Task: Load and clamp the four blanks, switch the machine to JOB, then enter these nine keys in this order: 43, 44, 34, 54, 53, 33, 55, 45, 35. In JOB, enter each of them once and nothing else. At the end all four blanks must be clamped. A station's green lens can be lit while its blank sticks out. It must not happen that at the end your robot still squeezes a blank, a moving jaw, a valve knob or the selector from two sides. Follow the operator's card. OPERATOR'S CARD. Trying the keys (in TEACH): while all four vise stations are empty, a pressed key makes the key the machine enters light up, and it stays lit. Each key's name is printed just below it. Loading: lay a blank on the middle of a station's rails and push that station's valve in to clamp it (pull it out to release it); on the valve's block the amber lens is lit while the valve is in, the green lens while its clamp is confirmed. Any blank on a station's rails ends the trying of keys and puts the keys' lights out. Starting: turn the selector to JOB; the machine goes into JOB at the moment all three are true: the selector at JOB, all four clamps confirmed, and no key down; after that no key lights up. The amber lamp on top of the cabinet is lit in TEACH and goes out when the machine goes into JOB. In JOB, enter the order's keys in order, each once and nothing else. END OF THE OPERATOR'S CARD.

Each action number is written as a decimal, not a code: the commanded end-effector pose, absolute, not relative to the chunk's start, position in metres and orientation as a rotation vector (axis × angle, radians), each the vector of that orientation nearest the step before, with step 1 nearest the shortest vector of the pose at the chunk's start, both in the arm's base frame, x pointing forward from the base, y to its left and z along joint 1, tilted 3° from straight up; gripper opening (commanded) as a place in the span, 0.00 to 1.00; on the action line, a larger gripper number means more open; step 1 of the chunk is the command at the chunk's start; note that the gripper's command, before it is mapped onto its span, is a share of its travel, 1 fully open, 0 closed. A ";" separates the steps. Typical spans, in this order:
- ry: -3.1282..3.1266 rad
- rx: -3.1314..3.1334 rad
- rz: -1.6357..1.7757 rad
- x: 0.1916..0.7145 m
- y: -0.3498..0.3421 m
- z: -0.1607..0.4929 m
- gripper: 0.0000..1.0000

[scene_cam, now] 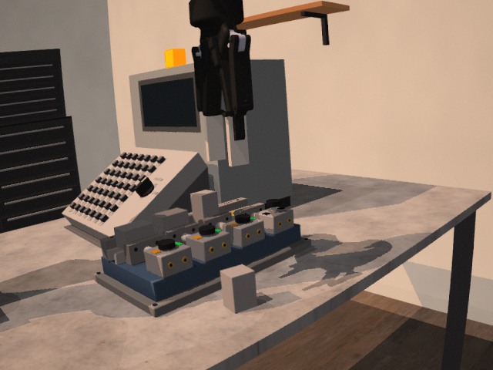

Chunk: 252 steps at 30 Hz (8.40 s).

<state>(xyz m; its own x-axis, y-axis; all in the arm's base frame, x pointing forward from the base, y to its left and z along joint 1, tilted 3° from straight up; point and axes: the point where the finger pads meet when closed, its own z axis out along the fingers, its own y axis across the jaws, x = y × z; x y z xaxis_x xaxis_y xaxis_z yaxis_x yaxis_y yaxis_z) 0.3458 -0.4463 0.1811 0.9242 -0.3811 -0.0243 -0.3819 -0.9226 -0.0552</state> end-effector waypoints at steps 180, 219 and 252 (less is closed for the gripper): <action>0.561 -3.031 0.011 0.348 -0.436 0.007 0.40; 0.561 -3.031 0.011 0.348 -0.436 0.006 0.40; 0.561 -3.031 0.011 0.348 -0.436 0.006 0.00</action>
